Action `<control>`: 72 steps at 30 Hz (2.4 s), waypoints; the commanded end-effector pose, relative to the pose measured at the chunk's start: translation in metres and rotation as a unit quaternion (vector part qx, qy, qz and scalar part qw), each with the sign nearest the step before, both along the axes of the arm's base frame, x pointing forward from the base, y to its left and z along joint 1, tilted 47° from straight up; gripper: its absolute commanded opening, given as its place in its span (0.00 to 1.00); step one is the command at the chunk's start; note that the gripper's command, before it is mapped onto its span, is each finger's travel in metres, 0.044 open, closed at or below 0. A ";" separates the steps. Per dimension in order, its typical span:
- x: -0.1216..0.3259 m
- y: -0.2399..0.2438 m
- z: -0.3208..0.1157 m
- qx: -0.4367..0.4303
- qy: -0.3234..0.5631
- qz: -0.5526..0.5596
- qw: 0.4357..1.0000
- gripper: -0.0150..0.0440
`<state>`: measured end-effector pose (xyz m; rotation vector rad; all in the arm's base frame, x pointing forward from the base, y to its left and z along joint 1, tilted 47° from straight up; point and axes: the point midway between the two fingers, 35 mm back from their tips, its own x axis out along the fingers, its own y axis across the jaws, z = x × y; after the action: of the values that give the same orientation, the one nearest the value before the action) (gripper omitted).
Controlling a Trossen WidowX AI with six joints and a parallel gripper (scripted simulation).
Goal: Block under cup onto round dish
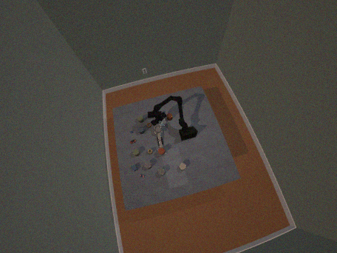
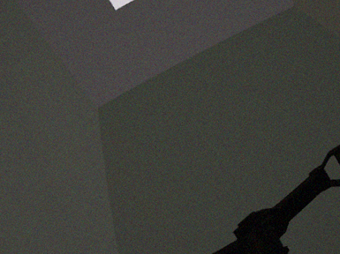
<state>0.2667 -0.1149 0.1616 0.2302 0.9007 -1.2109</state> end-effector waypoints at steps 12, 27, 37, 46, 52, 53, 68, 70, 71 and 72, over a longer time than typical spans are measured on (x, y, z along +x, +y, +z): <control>-0.032 -0.049 0.002 -0.019 -0.002 0.003 1.000 0.25; -0.029 -0.077 -0.023 -0.020 -0.002 0.003 1.000 0.25; -0.028 -0.087 -0.032 -0.021 -0.002 0.003 1.000 0.25; -0.029 -0.089 -0.031 -0.023 -0.005 0.000 1.000 0.43; -0.029 -0.089 -0.031 -0.023 -0.005 0.000 1.000 0.70; -0.029 -0.089 -0.031 -0.023 -0.005 0.000 1.000 0.74; -0.024 -0.059 -0.004 -0.022 -0.011 0.015 1.000 1.00; -0.031 -0.047 0.004 -0.019 -0.003 0.005 1.000 1.00; -0.032 -0.046 0.005 -0.019 -0.002 0.003 1.000 1.00; -0.032 -0.046 0.005 -0.019 -0.002 0.003 1.000 1.00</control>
<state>0.2389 -0.1687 0.1557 0.1897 0.8824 -1.2030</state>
